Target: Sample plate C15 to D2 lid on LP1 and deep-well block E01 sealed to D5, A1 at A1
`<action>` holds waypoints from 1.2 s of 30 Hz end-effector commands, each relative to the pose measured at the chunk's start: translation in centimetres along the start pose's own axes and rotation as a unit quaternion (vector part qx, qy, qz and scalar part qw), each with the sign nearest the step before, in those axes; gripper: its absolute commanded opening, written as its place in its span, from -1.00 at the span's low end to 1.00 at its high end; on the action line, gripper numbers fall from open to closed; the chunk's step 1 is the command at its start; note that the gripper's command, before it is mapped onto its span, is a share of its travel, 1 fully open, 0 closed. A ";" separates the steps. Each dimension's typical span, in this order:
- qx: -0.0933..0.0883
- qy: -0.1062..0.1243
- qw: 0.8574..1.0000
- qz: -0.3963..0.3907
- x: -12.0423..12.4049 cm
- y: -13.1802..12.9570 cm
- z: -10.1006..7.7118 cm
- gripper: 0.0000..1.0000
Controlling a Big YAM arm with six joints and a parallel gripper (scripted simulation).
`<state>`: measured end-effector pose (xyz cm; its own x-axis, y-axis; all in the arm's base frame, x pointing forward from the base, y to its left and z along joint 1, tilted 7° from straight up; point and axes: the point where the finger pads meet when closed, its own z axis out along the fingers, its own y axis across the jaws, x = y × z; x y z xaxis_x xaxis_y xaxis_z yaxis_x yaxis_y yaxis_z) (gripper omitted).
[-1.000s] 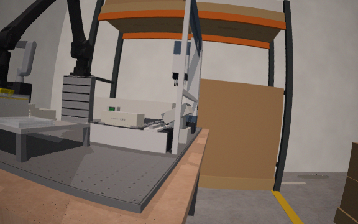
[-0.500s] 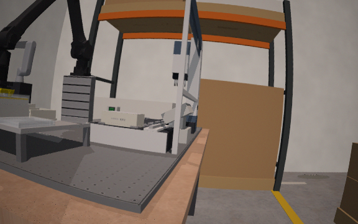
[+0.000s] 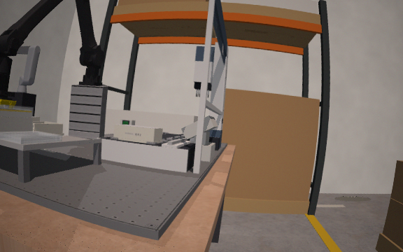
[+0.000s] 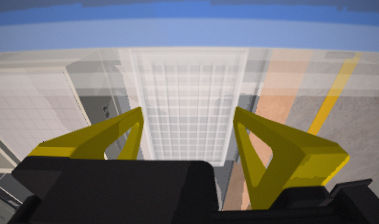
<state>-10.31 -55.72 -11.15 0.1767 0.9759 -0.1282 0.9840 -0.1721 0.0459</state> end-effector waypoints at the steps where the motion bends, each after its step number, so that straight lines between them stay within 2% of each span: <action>1: 0.000 -0.001 1.000 -0.003 -0.5 0.8 0.7 -1.00; 9: 0.000 -0.001 1.000 -0.003 -0.5 0.8 0.7 -1.00; 12: 0.000 0.014 1.000 -0.004 0.7 0.8 0.5 -1.00; 14: 0.000 -0.008 1.000 -0.005 -0.6 0.9 -2.1 -1.00; 24: 0.001 -0.018 1.000 -0.006 -1.5 0.7 -3.9 -1.00; 36: 0.001 -0.013 1.000 -0.006 -1.0 0.3 -5.7 -1.00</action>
<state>-10.12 -54.75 -8.55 0.1772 0.9786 -0.1043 0.9838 -0.1732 0.0465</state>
